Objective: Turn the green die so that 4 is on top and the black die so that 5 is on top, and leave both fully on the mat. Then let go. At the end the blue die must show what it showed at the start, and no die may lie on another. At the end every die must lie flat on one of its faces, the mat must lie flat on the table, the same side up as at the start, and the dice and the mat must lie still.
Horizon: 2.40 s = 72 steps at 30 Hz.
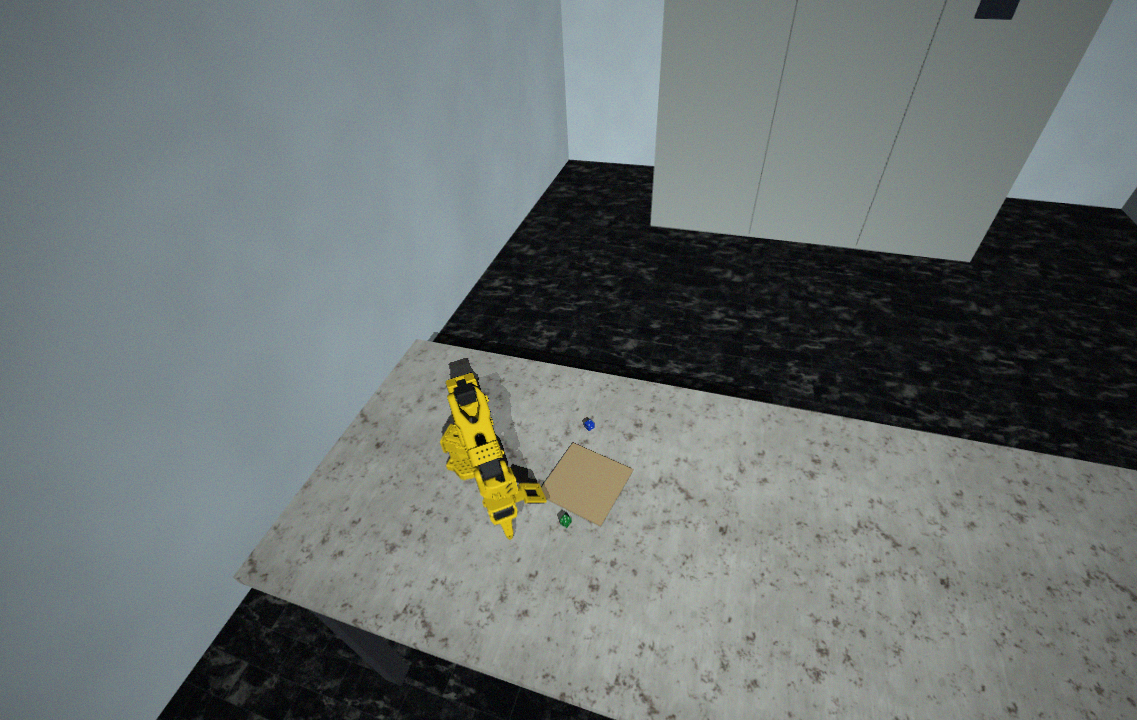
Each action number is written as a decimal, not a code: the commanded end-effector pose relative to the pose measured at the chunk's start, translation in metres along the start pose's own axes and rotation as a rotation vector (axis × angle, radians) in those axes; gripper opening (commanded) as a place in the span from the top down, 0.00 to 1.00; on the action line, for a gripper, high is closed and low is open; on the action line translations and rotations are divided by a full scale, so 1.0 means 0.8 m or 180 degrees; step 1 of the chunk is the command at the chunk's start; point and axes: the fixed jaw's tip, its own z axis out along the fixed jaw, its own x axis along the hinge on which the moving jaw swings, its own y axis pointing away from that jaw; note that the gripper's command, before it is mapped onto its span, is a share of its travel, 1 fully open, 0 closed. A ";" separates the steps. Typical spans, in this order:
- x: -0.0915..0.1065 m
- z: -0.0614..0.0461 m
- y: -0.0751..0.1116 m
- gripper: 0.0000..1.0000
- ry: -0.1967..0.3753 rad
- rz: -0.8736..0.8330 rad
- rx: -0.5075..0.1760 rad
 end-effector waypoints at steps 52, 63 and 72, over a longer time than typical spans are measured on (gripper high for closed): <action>0.001 -0.076 -0.002 0.73 -0.0004 0.0002 0.0036; 0.001 -0.076 -0.002 0.73 -0.0004 0.0002 0.0049; 0.001 -0.100 -0.011 0.74 -0.0006 0.0002 0.0541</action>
